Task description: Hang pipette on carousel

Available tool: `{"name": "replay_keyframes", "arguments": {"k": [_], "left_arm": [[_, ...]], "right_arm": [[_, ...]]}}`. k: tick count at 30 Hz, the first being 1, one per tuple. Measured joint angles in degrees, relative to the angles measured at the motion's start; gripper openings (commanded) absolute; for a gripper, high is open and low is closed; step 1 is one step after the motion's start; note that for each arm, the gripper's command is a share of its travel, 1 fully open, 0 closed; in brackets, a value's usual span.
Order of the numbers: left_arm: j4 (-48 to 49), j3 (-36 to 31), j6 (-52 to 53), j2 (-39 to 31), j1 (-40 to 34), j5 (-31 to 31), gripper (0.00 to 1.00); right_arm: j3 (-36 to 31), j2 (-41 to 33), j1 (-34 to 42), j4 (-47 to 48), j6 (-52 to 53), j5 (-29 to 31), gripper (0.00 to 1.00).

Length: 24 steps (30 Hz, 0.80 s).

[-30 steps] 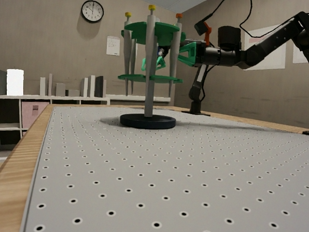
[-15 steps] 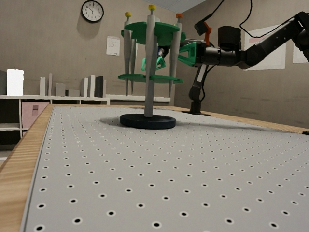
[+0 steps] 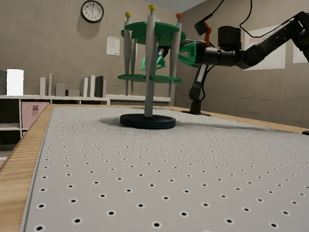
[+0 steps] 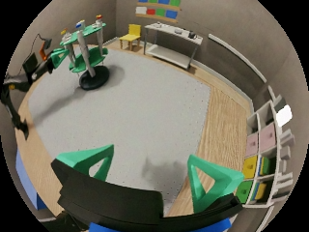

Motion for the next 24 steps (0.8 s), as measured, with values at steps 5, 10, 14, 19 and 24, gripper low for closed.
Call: {"name": "replay_keyframes", "arguments": {"k": [5,10,14,19,24], "left_arm": [[0.0,0.0,0.0,0.0,0.0,0.0,0.12],[-0.13,0.0,0.0,-0.04,0.0,0.0,0.12],[-0.96,0.0,0.0,-0.39,0.02,-0.07,0.12],[-1.77,0.0,0.02,-0.76,0.02,-0.07,0.12],[-2.45,0.0,0.02,-1.07,0.0,-0.07,0.12]], "right_arm": [[0.0,0.0,0.0,0.0,0.0,0.0,1.0],[0.0,0.0,0.0,0.0,0.0,0.0,1.0],[0.0,0.0,0.0,0.0,0.0,0.0,1.0],[0.0,0.0,0.0,0.0,0.0,0.0,1.0],[0.0,0.0,0.0,0.0,0.0,0.0,1.0]]}}
